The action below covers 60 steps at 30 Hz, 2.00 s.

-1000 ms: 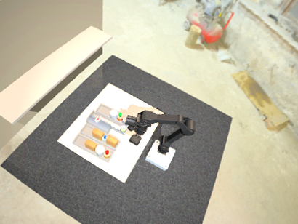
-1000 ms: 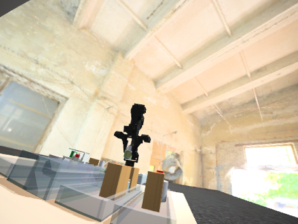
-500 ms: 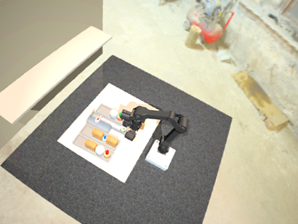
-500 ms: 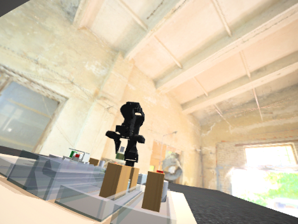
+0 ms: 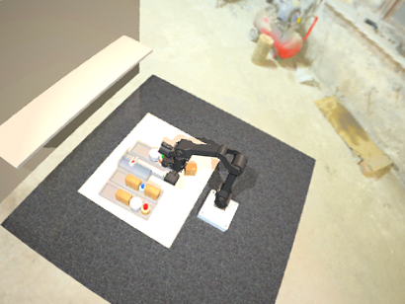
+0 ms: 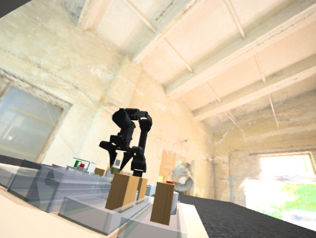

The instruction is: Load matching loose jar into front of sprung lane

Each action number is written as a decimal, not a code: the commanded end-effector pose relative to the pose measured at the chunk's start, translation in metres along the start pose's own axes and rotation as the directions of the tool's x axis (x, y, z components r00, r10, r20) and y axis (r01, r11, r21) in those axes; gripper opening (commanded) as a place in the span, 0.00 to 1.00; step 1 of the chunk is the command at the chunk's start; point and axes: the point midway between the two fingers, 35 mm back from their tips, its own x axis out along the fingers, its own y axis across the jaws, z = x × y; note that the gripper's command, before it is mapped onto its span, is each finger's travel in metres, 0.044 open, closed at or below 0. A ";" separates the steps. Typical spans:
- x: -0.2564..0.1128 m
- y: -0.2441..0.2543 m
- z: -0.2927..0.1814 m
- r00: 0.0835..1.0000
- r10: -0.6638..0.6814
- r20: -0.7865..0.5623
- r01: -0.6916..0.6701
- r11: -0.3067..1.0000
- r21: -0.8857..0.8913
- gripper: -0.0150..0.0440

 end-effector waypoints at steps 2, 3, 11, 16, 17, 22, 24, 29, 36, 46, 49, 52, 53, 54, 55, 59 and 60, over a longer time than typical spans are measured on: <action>0.012 -0.002 0.002 1.000 -0.003 -0.001 0.003 1.000 -0.003 0.25; 0.015 -0.002 0.002 1.000 -0.003 -0.001 0.003 1.000 -0.003 0.25; 0.023 -0.002 0.002 1.000 -0.003 -0.001 0.003 1.000 -0.003 0.25; 0.023 -0.002 0.004 1.000 -0.003 0.000 0.003 1.000 -0.003 0.25; 0.023 -0.002 0.005 1.000 -0.003 0.000 0.003 1.000 -0.003 0.25; 0.023 -0.002 0.007 1.000 -0.003 0.000 0.003 1.000 -0.003 0.25; 0.023 -0.002 0.008 1.000 -0.003 0.000 0.003 1.000 -0.003 0.25; 0.023 -0.002 0.010 1.000 -0.003 0.000 0.003 1.000 -0.003 0.25; 0.023 -0.002 0.014 1.000 -0.003 0.000 0.003 1.000 -0.003 0.25; 0.023 -0.002 0.019 1.000 -0.003 0.001 0.003 1.000 -0.003 0.25; 0.023 -0.002 0.020 1.000 -0.003 0.001 0.003 1.000 -0.003 0.25; 0.023 -0.002 0.022 1.000 -0.003 0.001 0.003 1.000 -0.003 0.25; 0.023 -0.002 0.022 1.000 -0.003 0.001 0.003 1.000 -0.003 0.25; 0.023 -0.002 0.023 1.000 -0.003 0.001 0.003 1.000 -0.003 0.25; 0.023 -0.002 0.023 1.000 -0.003 0.001 0.003 1.000 -0.003 0.25; 0.023 -0.002 0.025 1.000 -0.003 0.001 0.003 1.000 -0.003 0.25; 0.023 -0.002 0.026 1.000 -0.003 0.001 0.003 1.000 -0.003 0.25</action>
